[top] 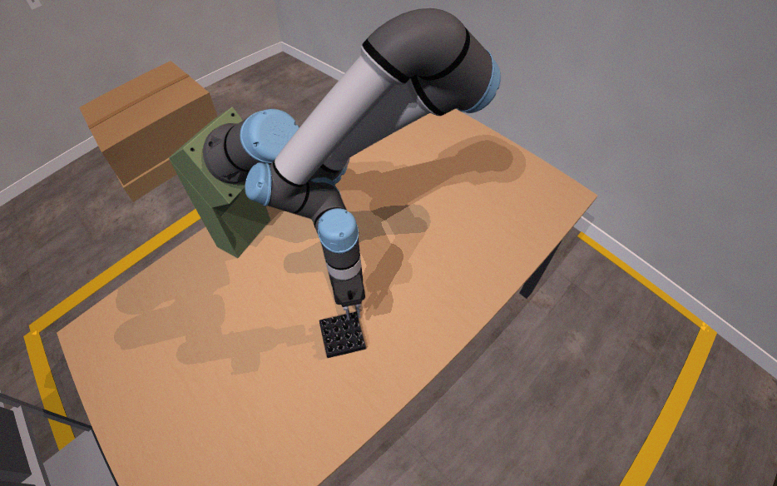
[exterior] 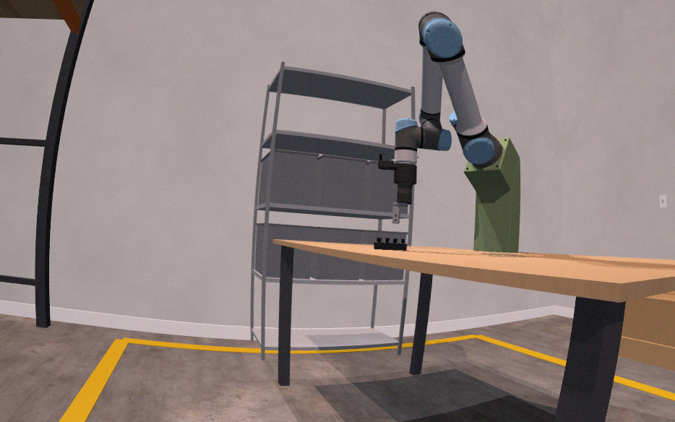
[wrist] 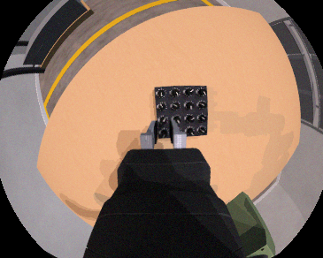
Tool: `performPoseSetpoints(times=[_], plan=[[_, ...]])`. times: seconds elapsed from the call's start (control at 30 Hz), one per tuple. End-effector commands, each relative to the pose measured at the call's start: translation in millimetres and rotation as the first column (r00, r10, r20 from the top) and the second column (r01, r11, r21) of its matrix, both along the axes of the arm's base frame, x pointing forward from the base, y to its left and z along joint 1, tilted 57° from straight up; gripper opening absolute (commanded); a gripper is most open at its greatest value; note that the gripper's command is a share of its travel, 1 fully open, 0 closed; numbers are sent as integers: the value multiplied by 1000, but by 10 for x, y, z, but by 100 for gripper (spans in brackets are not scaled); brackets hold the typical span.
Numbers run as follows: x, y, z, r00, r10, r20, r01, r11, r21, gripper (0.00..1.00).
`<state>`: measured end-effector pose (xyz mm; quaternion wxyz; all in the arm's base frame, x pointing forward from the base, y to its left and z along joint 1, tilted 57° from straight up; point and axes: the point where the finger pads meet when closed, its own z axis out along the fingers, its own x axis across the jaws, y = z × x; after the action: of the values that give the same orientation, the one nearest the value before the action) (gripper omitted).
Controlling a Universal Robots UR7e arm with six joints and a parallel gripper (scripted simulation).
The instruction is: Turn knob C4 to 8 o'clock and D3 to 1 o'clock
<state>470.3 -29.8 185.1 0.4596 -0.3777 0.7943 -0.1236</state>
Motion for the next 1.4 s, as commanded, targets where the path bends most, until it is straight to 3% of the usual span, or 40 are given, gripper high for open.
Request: performPoseSetpoints(times=[0.0,1.37], plan=[[-10,23,-15,1000,2,-2,-2,1000,3,46],[34,17,-22,1000,2,-1,-2,1000,1,46]])
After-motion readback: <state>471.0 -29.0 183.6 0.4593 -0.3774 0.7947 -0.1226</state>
